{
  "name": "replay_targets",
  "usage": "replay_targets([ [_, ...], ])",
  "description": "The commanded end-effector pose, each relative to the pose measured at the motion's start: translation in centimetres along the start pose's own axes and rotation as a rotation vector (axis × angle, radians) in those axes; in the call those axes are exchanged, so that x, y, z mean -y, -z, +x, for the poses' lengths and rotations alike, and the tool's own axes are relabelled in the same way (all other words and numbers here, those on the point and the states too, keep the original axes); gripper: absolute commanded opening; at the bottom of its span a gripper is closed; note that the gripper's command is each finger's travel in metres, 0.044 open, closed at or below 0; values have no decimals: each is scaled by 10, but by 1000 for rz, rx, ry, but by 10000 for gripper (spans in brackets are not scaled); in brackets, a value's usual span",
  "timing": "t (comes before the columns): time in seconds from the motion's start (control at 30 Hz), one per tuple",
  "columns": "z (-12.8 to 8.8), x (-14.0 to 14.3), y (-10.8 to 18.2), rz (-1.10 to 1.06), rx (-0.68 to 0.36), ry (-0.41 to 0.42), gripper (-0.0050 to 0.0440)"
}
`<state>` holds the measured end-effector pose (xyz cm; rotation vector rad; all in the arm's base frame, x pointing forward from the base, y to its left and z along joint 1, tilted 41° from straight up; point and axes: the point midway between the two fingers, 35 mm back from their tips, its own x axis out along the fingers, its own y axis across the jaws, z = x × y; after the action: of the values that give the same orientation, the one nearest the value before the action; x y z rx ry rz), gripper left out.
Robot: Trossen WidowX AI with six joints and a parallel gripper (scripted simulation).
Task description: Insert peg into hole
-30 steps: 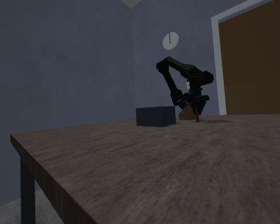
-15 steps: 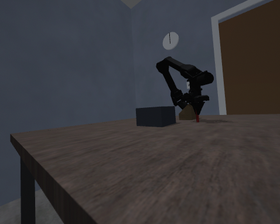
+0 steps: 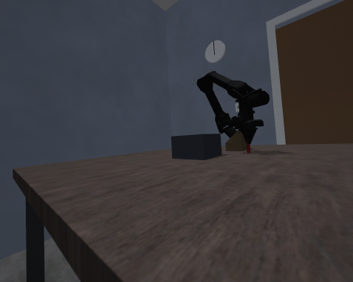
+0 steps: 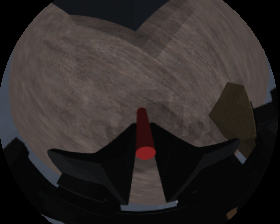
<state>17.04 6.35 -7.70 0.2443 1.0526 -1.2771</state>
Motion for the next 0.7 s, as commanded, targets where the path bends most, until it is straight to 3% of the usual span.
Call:
replay_targets([
  [0.0,-9,-3,1,4,-3,-8,0],
  [0.67,-68,-8,1,4,-4,-8,0],
])
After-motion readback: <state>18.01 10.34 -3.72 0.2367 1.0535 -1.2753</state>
